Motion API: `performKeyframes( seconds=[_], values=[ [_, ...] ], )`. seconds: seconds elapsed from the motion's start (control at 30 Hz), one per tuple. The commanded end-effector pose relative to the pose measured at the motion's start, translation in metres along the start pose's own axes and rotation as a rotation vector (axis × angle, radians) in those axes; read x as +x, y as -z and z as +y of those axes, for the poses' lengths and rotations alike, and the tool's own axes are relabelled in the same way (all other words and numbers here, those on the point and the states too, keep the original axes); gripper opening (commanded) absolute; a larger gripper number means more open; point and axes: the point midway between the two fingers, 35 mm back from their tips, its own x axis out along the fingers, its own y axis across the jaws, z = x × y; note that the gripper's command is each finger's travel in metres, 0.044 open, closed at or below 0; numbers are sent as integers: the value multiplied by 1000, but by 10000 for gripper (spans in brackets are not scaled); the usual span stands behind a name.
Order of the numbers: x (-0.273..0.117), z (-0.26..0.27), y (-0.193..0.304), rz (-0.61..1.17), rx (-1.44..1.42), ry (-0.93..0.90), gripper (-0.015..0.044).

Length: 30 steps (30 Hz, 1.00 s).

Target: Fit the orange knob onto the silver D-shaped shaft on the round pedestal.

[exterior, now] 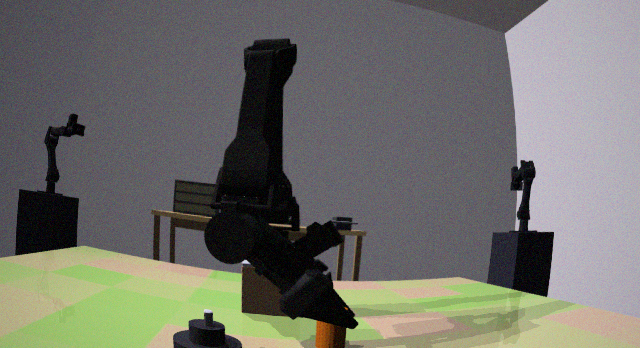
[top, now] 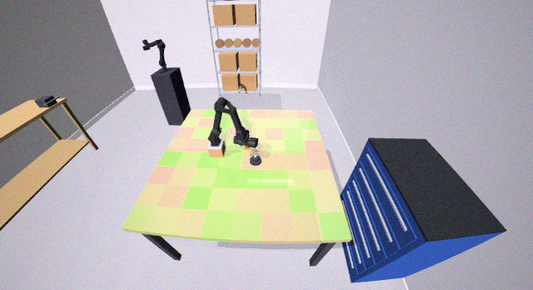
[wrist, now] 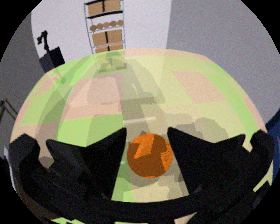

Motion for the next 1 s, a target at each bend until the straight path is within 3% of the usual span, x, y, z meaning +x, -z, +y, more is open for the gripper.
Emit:
performKeyframes(
  seconds=[0.0,0.6,0.83,0.97],
  values=[
    [0,0,0,0,1,0,260],
    [0,0,0,0,1,0,260],
    [0,0,0,0,1,0,440],
    [0,0,0,0,1,0,440]
  ],
)
